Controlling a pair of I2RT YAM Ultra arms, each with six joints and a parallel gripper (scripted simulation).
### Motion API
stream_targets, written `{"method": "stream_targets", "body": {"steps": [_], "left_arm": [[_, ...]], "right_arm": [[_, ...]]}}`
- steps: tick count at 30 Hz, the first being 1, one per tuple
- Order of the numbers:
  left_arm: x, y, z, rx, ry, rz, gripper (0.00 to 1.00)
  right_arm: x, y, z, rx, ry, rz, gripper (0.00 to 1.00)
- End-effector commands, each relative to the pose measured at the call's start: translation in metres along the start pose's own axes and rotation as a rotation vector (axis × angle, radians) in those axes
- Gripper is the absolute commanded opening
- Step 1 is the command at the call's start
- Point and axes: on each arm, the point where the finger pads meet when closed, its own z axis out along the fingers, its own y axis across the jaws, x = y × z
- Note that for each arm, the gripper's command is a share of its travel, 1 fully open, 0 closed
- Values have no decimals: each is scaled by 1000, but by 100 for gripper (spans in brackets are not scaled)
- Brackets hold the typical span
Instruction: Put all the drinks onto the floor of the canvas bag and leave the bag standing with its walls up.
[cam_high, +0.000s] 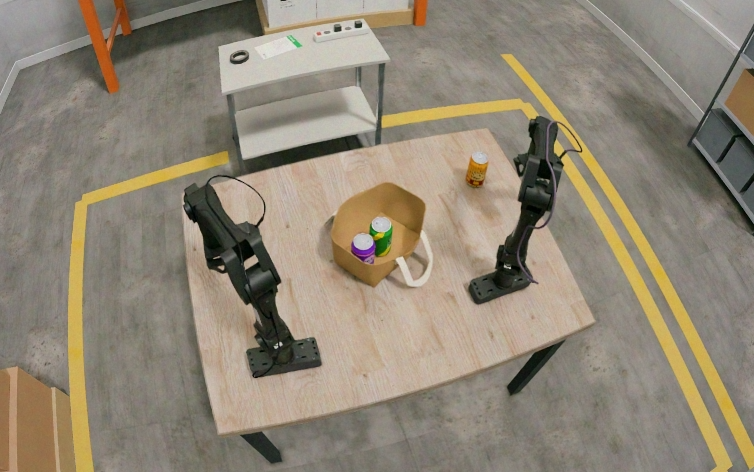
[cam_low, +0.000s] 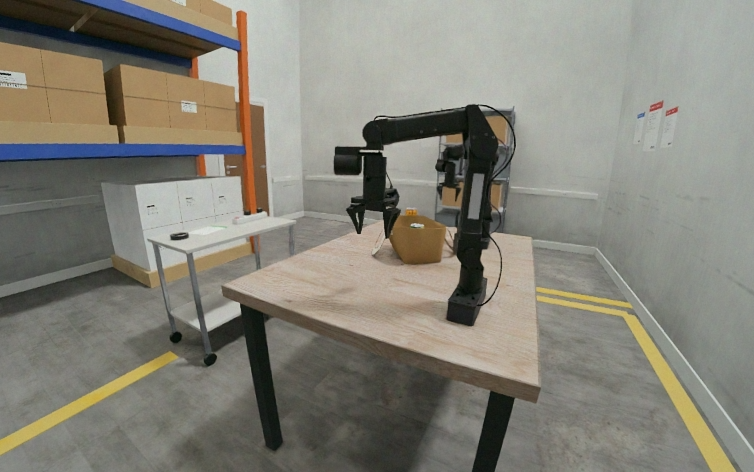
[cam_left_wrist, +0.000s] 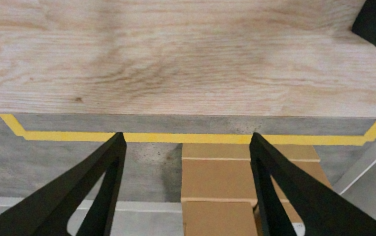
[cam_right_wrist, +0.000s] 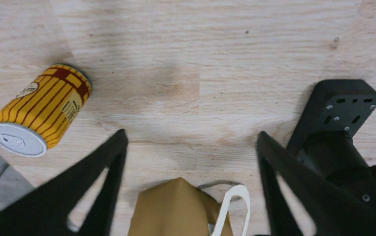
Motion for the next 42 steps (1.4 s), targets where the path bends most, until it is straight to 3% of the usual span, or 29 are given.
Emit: {"method": "stream_targets", "body": {"steps": [1, 15, 18, 20, 21, 34, 38, 42], "left_arm": [[-2, -4, -12, -30, -4, 5, 86], [-3, -3, -2, 13, -1, 4, 86], [-4, -3, -2, 11, -6, 5, 86], [-4, -3, -2, 11, -6, 5, 86], [-4, -3, -2, 11, -6, 5, 86], [-4, -3, -2, 11, -6, 6, 86], [-4, -3, -2, 11, -6, 6, 86], [-4, -3, -2, 11, -6, 6, 86]], "right_arm": [[-7, 4, -4, 0, -16, 8, 84], [-7, 4, -4, 0, -16, 8, 84], [-2, 20, 1, -46, 12, -128, 84], [-2, 20, 1, -46, 12, -128, 84], [-3, 19, -9, -79, -6, -158, 84], [14, 79, 8, -258, 70, -838, 84], [13, 84, 10, -286, 72, -917, 84], [21, 104, 12, -357, 59, -1119, 84]]}}
